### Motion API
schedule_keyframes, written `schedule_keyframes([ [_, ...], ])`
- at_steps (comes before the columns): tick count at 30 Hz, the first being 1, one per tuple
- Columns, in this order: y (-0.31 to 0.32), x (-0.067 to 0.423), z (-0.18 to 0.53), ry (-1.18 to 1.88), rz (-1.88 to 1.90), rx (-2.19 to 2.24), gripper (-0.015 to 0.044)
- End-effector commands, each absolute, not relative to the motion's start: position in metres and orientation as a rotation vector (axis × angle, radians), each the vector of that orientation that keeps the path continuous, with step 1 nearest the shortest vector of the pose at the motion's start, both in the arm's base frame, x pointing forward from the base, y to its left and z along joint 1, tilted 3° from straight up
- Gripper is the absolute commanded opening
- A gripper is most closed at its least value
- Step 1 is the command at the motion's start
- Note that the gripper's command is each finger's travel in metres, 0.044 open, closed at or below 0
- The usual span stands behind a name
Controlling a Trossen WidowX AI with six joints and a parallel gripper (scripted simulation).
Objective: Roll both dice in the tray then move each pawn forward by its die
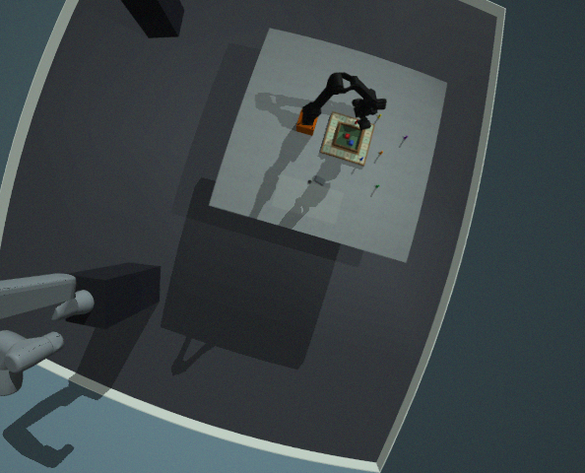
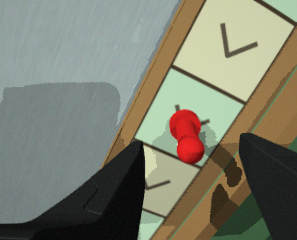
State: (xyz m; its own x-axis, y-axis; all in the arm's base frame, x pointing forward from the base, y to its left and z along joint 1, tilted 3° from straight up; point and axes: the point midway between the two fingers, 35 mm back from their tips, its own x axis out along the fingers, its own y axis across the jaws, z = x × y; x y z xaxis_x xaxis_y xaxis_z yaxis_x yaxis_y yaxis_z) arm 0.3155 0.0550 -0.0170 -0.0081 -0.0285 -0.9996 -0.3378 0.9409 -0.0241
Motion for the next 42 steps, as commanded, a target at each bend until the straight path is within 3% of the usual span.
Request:
schedule_keyframes([
  [1,0.054,0.313,-0.025,1.574,0.251,-0.296,0.0200],
  [11,0.054,0.312,-0.038,1.574,0.251,-0.296,0.0200],
  [16,0.054,0.312,-0.038,1.574,0.251,-0.296,0.0069],
  [26,0.054,0.312,-0.038,1.574,0.251,-0.296,0.0002],
  [42,0.057,0.319,0.063,1.573,0.251,-0.295,0.0000],
])
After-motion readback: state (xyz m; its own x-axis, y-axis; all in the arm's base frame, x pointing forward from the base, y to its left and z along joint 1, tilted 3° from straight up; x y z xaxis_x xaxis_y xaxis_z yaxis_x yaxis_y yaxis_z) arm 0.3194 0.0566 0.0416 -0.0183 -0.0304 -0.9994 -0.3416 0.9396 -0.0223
